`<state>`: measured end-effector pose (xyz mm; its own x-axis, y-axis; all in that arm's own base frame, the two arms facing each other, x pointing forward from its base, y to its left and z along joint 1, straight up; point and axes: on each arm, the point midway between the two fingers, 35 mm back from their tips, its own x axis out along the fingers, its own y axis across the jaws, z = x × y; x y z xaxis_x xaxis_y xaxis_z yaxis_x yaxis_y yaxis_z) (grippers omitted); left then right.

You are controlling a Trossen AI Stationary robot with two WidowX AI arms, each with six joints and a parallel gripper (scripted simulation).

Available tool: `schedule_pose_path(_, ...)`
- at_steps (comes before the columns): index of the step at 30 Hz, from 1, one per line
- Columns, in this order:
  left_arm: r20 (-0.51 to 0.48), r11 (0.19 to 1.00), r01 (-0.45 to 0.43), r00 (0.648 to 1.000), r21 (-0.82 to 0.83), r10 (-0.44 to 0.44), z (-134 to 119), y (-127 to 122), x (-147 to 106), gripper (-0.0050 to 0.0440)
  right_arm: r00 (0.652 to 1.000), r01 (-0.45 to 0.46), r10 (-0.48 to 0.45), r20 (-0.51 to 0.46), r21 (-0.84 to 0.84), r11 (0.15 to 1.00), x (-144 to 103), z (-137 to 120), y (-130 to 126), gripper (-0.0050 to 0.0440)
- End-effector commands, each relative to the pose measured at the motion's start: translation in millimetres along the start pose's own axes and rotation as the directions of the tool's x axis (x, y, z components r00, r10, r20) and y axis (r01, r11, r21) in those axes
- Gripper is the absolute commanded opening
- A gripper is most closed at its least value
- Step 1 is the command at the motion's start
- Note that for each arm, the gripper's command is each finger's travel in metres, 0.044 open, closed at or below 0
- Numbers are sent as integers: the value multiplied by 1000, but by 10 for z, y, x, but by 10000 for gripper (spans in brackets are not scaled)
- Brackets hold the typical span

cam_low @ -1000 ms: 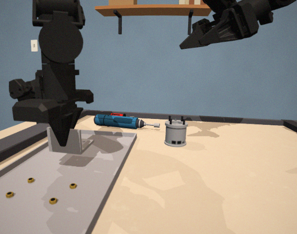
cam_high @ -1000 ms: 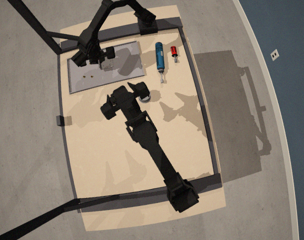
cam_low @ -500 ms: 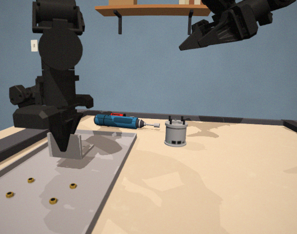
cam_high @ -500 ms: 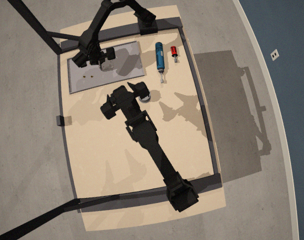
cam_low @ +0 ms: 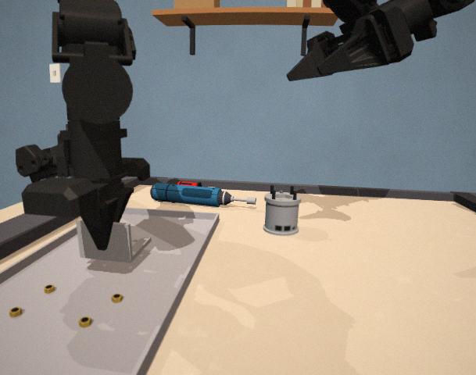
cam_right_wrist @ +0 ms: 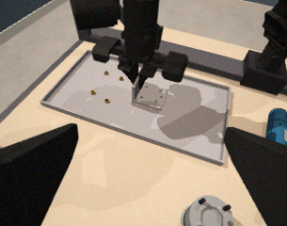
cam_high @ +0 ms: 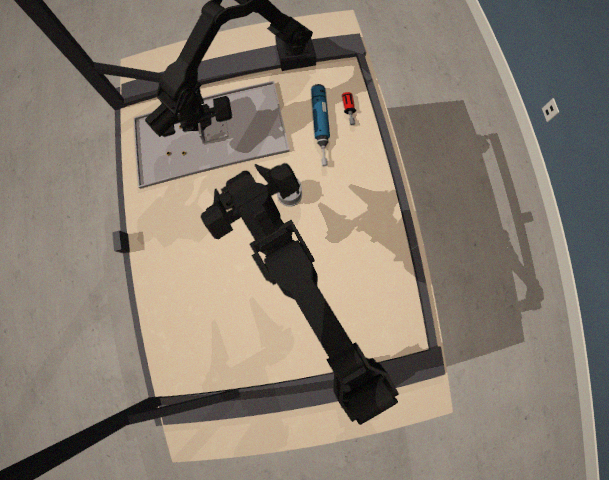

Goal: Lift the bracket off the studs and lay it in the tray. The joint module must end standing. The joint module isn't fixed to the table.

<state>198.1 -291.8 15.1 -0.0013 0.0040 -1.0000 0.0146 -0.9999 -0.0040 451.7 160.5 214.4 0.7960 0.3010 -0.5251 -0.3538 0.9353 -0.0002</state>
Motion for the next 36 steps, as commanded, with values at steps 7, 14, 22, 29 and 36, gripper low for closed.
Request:
schedule_pose_path(7, -9, 1000, -10, 1000, -3, 10, -6, 22, 15, -50, 1000, 1, -1, 27, 0, 1000, -57, 104, 1, 440)
schedule_pose_path(14, -9, 1000, -10, 1000, -3, 10, -7, 24, 47, -50, 1000, 1, -1, 27, 0, 1000, -57, 104, 1, 440)
schedule_pose_path(22, -13, 1000, -16, 1000, -3, 16, -15, 35, 53, -50, 1000, 1, -1, 27, 0, 1000, -57, 104, 1, 440)
schedule_pose_path(29, -19, 1000, -25, 999, -1, 25, -29, 46, 15, -50, 1000, 1, -1, 27, 0, 1000, -57, 104, 1, 440)
schedule_pose_path(36, -19, 1000, -25, 999, -1, 25, -29, 46, 15, 168, 1000, 1, -1, 27, 0, 1000, -57, 104, 1, 440)
